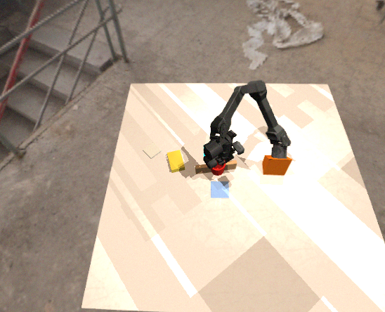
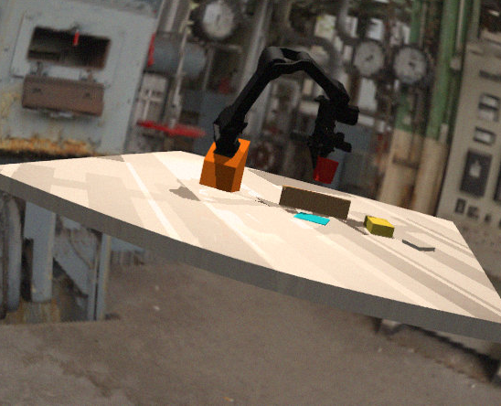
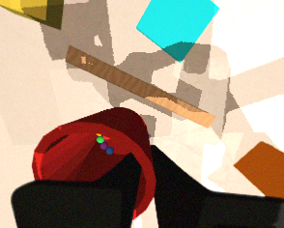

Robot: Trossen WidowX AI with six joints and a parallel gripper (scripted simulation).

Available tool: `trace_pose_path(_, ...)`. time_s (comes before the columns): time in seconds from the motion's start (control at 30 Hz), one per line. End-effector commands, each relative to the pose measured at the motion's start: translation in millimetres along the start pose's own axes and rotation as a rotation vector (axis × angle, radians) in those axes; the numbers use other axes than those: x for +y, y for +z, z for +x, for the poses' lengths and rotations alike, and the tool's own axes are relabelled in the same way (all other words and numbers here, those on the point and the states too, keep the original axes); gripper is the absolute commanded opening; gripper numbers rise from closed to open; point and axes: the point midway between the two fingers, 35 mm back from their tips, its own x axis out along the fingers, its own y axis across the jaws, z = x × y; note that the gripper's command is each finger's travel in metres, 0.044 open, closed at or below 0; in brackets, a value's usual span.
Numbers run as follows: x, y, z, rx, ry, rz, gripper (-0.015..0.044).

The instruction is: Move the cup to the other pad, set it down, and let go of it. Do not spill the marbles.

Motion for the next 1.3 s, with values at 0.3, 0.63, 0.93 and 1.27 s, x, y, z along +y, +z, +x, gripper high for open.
trace_pose_path(0.3,-13.3,32.7,-0.4,-0.004,-0.007,-0.005,0.0)
trace_pose_path(0.63,-23.1,57.6,-1.2,-0.005,-0.007,-0.005,0.0)
trace_pose_path(0.93,-32.9,81.3,-1.7,-0.006,-0.008,-0.005,0.0)
trace_pose_path(1.27,-44.6,108.1,-1.9,-0.007,-0.008,-0.005,0.0)
